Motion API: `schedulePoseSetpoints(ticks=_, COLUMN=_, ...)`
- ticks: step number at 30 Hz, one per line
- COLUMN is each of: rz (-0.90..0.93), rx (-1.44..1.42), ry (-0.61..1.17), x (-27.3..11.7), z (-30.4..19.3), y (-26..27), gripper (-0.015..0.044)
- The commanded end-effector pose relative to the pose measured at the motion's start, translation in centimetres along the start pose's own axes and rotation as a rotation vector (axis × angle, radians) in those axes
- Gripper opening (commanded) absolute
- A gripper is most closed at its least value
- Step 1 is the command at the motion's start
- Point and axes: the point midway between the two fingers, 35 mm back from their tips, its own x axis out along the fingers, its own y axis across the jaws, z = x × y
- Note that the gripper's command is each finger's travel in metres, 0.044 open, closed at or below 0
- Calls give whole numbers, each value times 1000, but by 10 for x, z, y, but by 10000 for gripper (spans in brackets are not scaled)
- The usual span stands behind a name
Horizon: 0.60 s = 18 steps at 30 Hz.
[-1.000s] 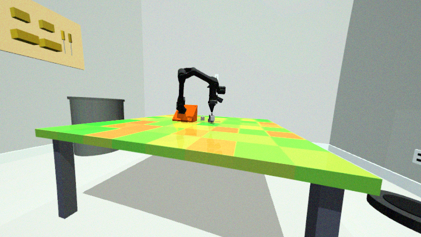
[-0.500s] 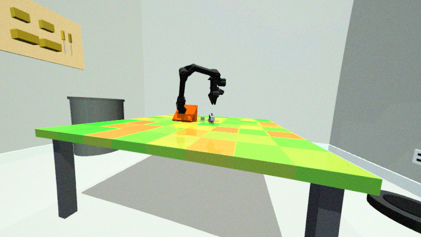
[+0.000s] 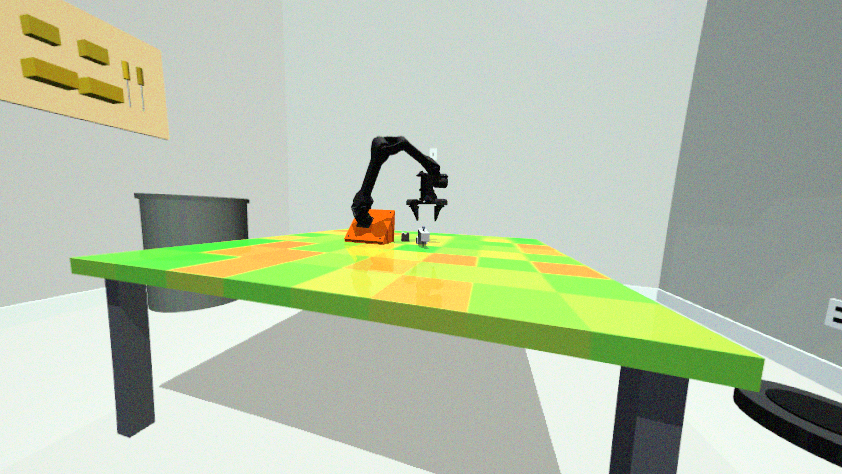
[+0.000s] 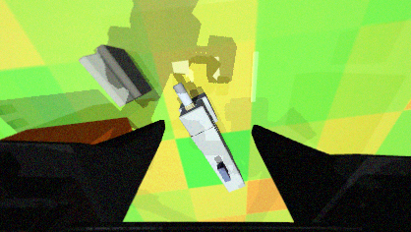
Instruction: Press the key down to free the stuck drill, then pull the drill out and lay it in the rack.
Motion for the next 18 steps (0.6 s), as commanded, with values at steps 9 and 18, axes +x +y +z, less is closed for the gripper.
schedulePoseSetpoints(ticks=9, rz=26, rx=-535, ry=5, x=38, z=35, y=43, gripper=440)
schedulePoseSetpoints(ticks=18, rz=26, rx=-535, ry=5, x=38, z=35, y=43, gripper=440)
